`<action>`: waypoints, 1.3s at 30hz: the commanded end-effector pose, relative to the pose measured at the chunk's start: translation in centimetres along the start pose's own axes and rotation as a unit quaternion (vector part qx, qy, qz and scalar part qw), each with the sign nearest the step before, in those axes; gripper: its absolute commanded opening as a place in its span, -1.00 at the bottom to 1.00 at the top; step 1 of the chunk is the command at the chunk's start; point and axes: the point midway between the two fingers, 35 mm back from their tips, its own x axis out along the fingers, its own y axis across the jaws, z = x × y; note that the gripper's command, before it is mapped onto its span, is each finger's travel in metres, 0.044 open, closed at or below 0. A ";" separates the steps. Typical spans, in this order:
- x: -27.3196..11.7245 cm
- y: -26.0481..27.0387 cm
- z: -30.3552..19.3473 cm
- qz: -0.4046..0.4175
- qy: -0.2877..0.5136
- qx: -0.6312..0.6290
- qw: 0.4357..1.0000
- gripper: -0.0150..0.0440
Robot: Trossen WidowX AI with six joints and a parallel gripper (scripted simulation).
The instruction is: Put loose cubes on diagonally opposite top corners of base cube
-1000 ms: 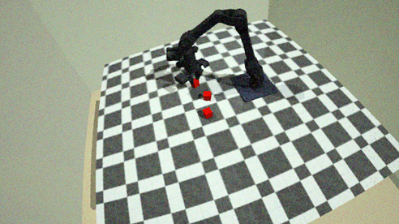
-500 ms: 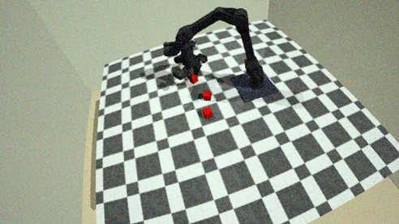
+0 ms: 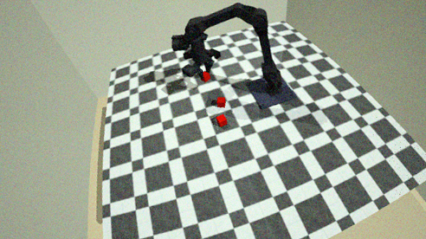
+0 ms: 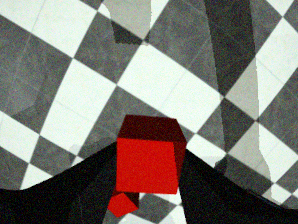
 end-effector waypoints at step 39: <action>-1.4 6.5 -7.2 0.008 -0.005 -0.396 0.918 -0.14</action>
